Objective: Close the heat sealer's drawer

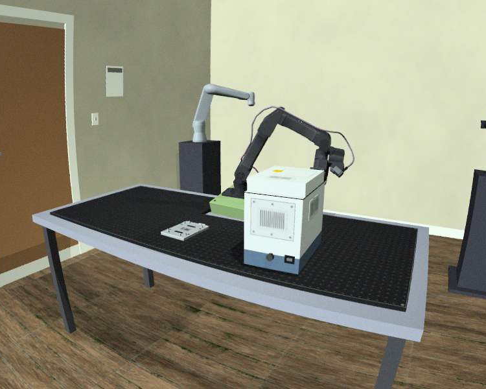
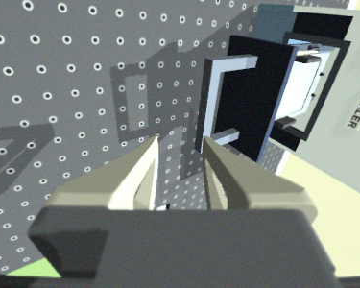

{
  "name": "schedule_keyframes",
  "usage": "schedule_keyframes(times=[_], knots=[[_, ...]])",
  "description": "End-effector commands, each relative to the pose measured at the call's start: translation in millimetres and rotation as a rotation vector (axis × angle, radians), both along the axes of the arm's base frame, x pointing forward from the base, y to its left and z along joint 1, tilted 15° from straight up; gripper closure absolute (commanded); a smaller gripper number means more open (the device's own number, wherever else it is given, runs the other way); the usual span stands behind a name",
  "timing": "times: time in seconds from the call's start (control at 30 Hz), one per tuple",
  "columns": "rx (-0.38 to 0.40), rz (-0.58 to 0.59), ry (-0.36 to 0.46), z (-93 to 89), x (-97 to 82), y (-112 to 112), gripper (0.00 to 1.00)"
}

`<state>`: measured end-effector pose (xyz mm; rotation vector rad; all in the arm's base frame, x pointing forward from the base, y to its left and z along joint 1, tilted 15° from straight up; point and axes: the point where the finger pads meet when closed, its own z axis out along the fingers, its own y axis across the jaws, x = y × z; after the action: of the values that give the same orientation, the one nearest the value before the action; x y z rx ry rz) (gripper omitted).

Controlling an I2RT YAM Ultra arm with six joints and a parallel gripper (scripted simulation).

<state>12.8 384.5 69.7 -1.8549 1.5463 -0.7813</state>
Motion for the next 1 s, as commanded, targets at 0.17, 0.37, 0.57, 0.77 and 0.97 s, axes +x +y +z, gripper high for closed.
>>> schedule_keyframes(times=[0.17, 0.37, 0.57, 0.77, 0.97], knots=[[0.068, -0.030, -0.268, 7.7, -3.0, 0.3, 0.70], [0.068, -0.037, -0.275, 7.7, -0.1, 0.2, 0.70], [0.074, -0.037, -0.273, 9.9, -0.6, 0.5, 0.70], [0.075, -0.037, -0.272, 10.2, -0.5, 0.5, 0.70], [0.079, -0.038, -0.271, 9.6, -0.9, 1.1, 0.70]])
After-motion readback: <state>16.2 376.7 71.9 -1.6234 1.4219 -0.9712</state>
